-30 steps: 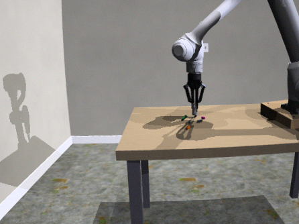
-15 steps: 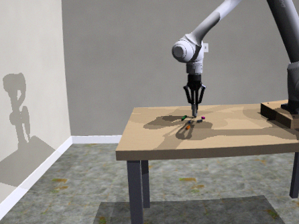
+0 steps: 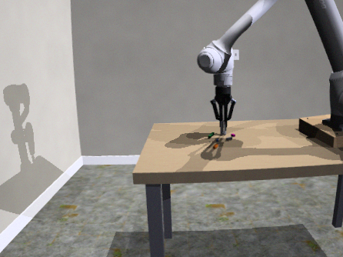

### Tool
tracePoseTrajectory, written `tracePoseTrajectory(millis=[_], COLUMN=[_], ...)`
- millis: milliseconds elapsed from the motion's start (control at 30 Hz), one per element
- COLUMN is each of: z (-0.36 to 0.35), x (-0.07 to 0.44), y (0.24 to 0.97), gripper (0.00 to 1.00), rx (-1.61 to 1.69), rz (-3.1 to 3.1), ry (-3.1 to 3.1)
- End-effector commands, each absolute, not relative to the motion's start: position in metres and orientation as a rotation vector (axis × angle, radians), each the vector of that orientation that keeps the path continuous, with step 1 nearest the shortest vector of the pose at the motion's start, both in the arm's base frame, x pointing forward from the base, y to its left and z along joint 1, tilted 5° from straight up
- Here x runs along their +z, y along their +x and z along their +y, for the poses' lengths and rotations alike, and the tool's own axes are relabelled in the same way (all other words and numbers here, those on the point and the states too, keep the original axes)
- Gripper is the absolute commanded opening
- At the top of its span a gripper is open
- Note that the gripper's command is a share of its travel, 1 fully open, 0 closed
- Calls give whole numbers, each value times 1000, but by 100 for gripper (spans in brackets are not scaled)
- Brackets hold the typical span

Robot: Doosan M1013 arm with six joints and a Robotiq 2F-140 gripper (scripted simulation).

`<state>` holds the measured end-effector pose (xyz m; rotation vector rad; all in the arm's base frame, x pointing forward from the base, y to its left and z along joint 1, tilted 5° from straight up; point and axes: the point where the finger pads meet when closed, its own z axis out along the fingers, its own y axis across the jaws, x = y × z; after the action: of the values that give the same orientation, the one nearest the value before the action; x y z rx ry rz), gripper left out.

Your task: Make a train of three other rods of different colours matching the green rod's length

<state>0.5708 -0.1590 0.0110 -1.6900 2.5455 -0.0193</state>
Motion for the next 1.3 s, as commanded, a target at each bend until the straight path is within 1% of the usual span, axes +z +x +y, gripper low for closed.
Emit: tracePoseTrajectory(millis=[0,967,1000,1133,1167,1233,1267], z=[-159,-159,-159,-159,-159,-159,-159], x=[11,11,11,11,11,11,11], y=[571,571,571,571,571,571,571], gripper=[3,3,5,5,8,8,10], rx=[-19,-19,-19,-19,-19,-19,-19], rz=[2545,2545,2545,2545,2545,2545,2545], ry=[-1690,-1690,-1690,-1690,-1690,-1690,-1690])
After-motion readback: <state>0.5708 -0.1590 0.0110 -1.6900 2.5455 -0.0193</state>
